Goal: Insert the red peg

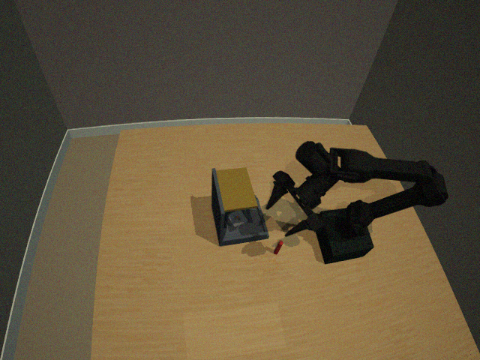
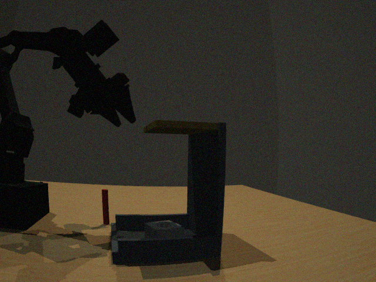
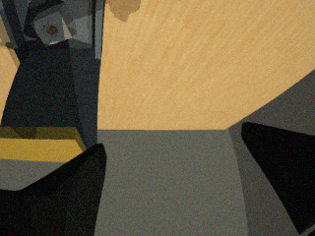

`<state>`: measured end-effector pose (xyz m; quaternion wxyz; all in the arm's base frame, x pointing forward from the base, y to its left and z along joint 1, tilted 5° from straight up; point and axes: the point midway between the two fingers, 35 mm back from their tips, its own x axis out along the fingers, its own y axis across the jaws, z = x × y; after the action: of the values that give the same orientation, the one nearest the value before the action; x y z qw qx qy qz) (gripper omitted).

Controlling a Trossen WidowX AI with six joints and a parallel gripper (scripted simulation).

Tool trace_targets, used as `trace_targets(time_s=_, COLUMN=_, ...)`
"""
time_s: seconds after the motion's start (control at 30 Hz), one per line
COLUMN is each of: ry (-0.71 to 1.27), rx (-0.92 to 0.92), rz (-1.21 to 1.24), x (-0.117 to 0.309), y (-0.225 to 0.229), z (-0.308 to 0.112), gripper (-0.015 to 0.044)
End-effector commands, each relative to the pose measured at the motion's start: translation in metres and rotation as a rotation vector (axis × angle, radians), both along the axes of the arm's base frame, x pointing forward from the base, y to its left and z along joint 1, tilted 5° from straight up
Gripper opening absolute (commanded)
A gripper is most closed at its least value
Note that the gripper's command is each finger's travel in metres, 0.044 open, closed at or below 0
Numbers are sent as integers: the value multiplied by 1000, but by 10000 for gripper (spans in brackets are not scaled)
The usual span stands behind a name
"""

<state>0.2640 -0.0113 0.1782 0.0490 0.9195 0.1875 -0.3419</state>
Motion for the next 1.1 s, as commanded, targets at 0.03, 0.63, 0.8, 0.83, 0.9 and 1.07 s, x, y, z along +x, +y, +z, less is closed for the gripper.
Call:
trace_targets(time_s=0.03, ry=9, rx=3, rz=-1, x=0, y=2, z=-23, gripper=440)
trace_targets(time_s=0.63, ry=9, rx=4, rz=-1, x=-8, y=12, z=-90, gripper=440)
trace_targets(time_s=0.8, ry=9, rx=5, rz=-1, x=-13, y=15, z=-107, gripper=440)
trace_targets(time_s=0.83, ry=9, rx=5, rz=-1, x=-14, y=15, z=-108, gripper=440)
trace_targets(time_s=0.9, ry=9, rx=5, rz=-1, x=-14, y=15, z=-109, gripper=440)
trace_targets(time_s=1.07, ry=10, rx=4, rz=-1, x=-19, y=14, z=-109, gripper=335)
